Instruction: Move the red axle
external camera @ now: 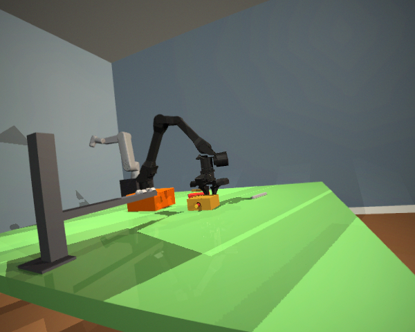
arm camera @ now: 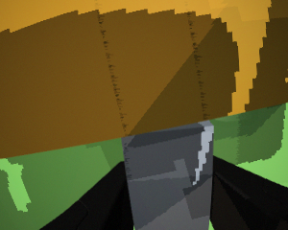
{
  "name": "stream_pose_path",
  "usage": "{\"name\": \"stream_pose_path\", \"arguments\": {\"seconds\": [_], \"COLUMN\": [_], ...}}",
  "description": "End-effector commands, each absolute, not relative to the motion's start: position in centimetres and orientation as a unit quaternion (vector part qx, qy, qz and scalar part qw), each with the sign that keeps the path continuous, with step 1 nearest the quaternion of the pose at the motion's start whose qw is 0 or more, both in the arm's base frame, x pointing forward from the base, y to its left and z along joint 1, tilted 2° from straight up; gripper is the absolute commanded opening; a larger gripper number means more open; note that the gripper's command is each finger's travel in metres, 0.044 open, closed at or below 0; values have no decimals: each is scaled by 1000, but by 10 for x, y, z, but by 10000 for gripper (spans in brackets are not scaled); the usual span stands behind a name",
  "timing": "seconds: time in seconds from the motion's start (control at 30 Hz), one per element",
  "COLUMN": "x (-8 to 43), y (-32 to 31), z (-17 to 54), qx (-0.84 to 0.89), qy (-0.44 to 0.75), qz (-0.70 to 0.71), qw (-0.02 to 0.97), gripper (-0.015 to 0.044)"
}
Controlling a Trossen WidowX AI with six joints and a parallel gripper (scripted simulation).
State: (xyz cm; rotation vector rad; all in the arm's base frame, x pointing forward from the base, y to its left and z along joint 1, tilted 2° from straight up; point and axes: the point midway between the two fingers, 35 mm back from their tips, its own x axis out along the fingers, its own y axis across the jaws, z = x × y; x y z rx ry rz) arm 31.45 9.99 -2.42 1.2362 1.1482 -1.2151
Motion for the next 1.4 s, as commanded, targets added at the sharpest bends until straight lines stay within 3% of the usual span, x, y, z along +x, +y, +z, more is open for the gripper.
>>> {"name": "stream_pose_path", "arguments": {"seconds": [0.0, 0.27, 1.37], "x": [314, 309, 308], "y": [114, 154, 156], "z": [-24, -25, 18], "qx": [512, 513, 513], "qy": [477, 478, 478], "qz": [-504, -503, -503], "qw": [506, 505, 505], "gripper": [0, 0, 0]}}
